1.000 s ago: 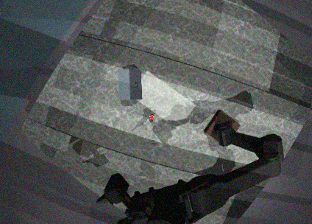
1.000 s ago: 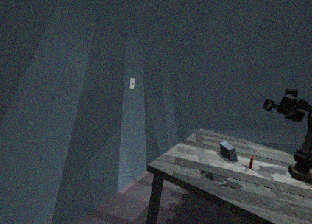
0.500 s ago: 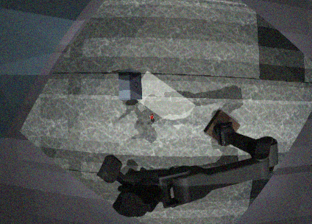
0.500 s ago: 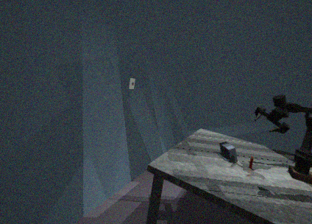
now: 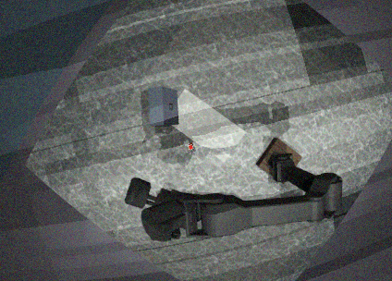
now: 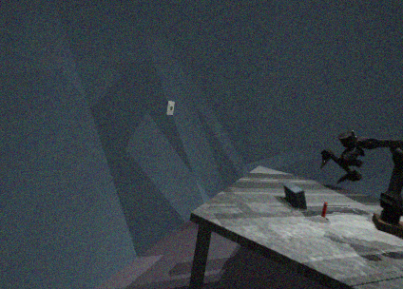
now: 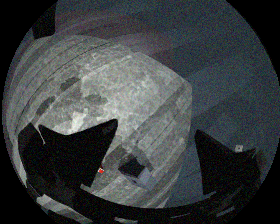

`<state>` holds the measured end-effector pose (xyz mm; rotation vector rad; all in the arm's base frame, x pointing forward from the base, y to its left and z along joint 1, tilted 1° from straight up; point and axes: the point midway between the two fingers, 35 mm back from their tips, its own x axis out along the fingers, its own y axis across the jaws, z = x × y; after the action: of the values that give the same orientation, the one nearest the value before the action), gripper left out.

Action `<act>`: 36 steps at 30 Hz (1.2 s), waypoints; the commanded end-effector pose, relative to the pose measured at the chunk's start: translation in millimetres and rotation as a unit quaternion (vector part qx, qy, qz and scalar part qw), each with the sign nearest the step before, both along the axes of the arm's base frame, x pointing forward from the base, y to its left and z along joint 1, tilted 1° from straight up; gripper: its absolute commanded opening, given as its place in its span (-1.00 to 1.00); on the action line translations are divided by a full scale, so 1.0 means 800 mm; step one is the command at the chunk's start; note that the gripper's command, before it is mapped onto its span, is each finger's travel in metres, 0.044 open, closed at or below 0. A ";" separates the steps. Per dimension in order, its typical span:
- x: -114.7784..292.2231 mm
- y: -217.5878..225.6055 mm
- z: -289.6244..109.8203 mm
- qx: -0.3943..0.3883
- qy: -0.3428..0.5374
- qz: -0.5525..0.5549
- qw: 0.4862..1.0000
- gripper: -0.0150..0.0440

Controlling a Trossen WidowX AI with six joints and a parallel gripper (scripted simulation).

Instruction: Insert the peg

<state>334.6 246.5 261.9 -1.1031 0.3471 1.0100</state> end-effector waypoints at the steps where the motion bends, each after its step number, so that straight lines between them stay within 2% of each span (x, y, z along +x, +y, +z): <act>1: 0.005 -0.013 -0.023 -0.045 0.005 0.016 0.999 1.00; 19: 0.009 -0.082 -0.114 -0.230 0.050 0.136 0.962 1.00; 36: -0.011 -0.153 -0.180 -0.337 0.119 0.281 0.891 1.00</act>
<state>329.7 133.7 126.6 -1.7482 0.6125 1.5511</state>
